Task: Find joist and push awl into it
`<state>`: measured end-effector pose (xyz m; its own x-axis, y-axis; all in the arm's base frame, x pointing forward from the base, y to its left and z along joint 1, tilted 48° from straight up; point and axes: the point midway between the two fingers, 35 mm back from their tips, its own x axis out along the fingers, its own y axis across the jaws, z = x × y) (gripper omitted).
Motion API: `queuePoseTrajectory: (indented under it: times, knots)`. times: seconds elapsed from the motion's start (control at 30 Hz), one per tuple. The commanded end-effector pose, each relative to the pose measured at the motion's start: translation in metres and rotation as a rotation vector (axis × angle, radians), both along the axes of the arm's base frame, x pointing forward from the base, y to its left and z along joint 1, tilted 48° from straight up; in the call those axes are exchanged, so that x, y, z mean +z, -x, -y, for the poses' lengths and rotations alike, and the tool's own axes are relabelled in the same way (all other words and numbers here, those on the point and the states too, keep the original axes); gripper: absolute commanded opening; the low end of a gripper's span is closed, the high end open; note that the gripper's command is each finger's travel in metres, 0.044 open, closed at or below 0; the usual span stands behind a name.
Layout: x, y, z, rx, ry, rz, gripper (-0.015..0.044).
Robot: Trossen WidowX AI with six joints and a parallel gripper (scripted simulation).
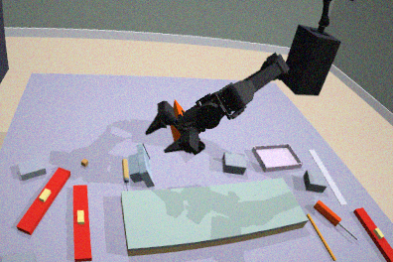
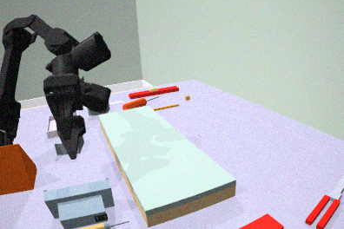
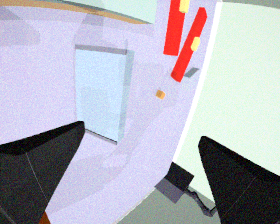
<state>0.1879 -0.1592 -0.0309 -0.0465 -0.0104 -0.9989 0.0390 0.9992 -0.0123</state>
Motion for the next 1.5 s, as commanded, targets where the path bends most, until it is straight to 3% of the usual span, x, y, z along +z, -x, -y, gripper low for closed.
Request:
queuePoseTrajectory:
  times: [0.0,0.37,0.6,0.77,0.97,1.23,1.47]
  knots:
    - [0.0,0.0,-0.001,-0.006,-0.002,0.001,0.044]
    - [-0.001,0.0,0.0,0.005,-0.01,-0.002,0.044]
    - [-0.028,0.004,0.015,0.432,-0.318,0.01,0.044]
    - [-0.049,0.004,0.02,0.792,-0.533,0.157,0.044]
    - [-0.074,0.005,0.024,1.157,-0.7,0.471,0.044]
    - [-0.092,0.007,0.027,1.398,-0.714,0.77,0.044]
    - [-0.093,0.008,0.027,1.417,-0.71,0.793,0.044]
